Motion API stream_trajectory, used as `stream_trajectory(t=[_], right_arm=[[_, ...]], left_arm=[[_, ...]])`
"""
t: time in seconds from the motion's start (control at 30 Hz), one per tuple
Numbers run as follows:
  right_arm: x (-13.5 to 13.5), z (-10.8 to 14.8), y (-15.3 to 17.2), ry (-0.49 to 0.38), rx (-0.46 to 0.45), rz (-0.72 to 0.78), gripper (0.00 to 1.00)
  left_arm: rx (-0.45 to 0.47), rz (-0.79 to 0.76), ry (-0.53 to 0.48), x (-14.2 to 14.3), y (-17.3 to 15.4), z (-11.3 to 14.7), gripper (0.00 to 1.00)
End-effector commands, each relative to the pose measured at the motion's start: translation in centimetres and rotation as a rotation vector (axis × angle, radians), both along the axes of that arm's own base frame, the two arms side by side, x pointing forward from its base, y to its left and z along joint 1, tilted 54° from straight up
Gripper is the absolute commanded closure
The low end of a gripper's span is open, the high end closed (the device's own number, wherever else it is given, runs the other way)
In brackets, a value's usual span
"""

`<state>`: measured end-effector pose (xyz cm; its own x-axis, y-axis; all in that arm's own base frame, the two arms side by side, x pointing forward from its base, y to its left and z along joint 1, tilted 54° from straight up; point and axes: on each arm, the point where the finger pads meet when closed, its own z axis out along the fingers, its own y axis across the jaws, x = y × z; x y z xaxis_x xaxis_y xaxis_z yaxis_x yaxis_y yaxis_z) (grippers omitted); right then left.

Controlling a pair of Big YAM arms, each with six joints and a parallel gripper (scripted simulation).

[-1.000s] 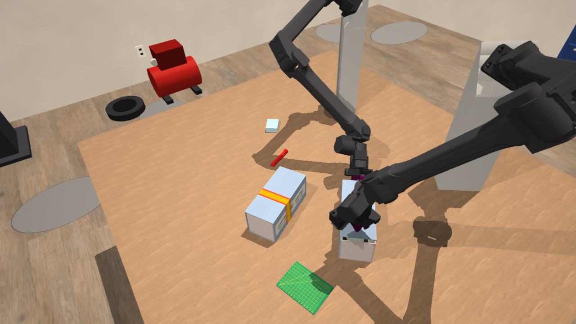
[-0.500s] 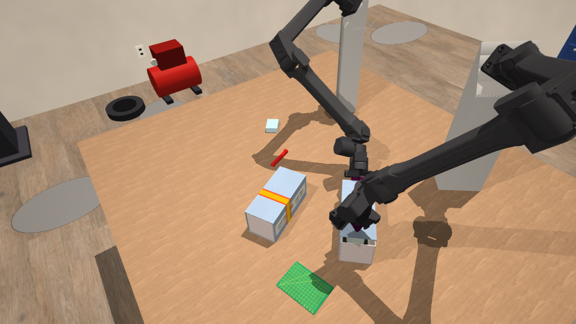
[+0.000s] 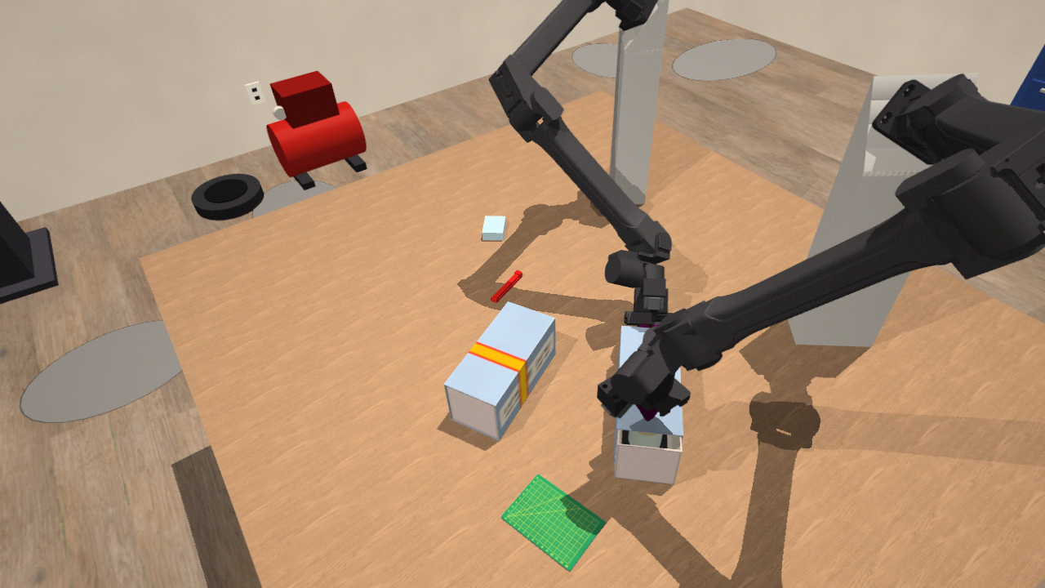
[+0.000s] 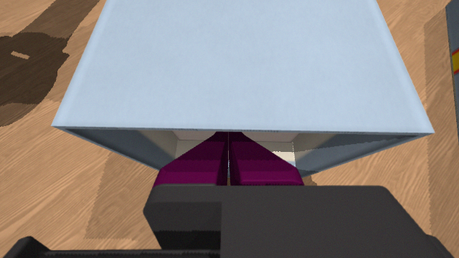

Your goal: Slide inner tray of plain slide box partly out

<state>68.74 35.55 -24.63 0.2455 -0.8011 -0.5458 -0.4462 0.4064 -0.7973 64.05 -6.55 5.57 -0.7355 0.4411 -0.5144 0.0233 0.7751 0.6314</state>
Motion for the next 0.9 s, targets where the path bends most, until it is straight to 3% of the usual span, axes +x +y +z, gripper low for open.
stream_trajectory(t=[0.0,0.03,0.07,0.1,0.23,0.33,0.37,0.43,0.87], right_arm=[[0.2,2.7,4.9,-0.043,0.033,0.056,1.0],[1.3,0.9,-1.8,-0.071,0.022,-0.012,1.0],[-0.2,3.5,4.1,-0.079,0.052,0.056,1.0],[-1.4,2.5,3.5,-0.049,0.042,0.056,1.0],[-0.9,2.7,0.6,-0.066,0.033,0.025,1.0],[-0.9,2.6,0.6,-0.061,0.035,0.023,1.0],[-1.7,1.5,0.1,-0.052,0.03,0.024,1.0],[-1.8,2.8,0.7,-0.067,0.038,0.029,1.0],[-3.6,3.3,-0.5,-0.075,0.038,0.031,1.0]], left_arm=[[0.02,0.048,0.062,-0.7,2.9,-3.7,1.0],[0.02,0.048,0.062,-0.7,2.9,-3.7,1.0],[0.02,0.048,0.062,-0.7,2.9,-3.8,1.0],[0.019,0.047,0.062,-0.7,2.9,-3.8,1.0],[0.018,0.046,0.062,-0.7,2.9,-3.8,1.0],[0.018,0.046,0.062,-0.7,2.9,-3.8,1.0],[0.017,0.046,0.059,-0.6,2.9,-3.7,1.0],[0.017,0.045,0.063,-0.7,2.9,-3.8,1.0],[0.014,0.042,0.064,-0.7,2.8,-3.9,1.0]])
